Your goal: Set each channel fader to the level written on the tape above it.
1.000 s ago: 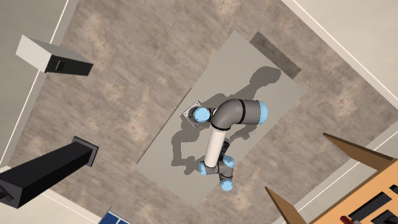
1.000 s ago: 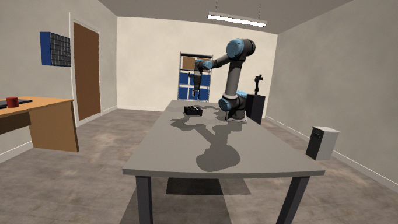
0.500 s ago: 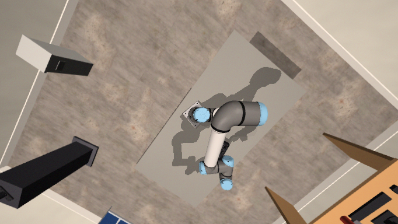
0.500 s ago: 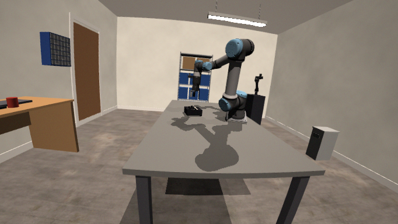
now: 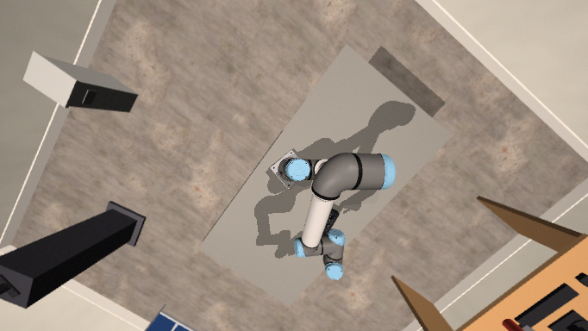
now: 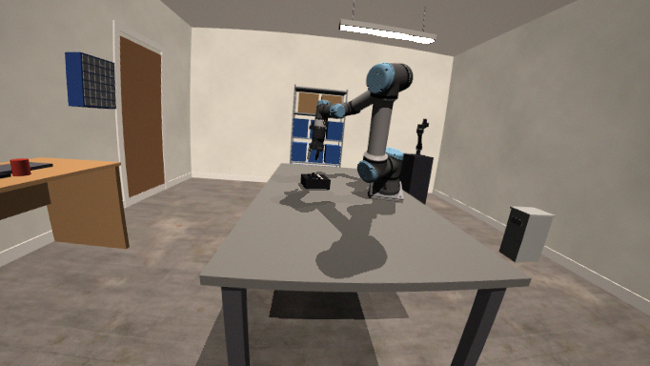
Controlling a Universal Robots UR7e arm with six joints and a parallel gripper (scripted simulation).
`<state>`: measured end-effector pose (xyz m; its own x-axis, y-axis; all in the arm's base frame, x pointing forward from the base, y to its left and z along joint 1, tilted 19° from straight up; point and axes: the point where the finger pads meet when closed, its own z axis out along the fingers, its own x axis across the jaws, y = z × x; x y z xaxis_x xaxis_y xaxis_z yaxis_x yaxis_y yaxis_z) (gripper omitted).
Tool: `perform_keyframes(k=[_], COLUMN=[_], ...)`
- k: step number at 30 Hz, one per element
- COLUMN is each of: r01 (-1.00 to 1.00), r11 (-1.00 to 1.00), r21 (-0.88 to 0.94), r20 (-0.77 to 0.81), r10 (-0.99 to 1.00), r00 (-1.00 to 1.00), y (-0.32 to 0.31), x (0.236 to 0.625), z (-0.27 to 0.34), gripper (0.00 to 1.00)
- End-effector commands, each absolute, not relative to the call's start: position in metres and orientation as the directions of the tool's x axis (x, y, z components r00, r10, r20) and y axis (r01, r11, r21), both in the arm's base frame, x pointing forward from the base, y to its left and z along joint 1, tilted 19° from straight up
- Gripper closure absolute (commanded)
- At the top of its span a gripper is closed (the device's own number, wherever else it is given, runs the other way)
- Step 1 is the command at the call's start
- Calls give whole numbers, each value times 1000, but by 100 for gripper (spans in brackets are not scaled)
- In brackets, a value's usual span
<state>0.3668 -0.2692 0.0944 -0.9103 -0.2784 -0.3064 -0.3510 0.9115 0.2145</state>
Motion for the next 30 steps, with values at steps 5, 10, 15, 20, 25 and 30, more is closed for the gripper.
perform_keyframes(k=[5, 10, 15, 20, 25, 30], r01=[-81, 125, 321, 429, 586, 709], r11=[956, 936, 872, 816, 699, 566], r21=[281, 329, 370, 388, 410, 420], r20=[-250, -200, -141, -102, -35, 32], r10=[-9, 198, 394, 501, 654, 772], r00=[-968, -959, -908, -859, -756, -635], y=[-271, -269, -267, -265, -261, -257], x=[370, 373, 375, 376, 379, 382], z=[88, 83, 78, 76, 72, 69], gripper=[0, 0, 0, 0, 0, 0])
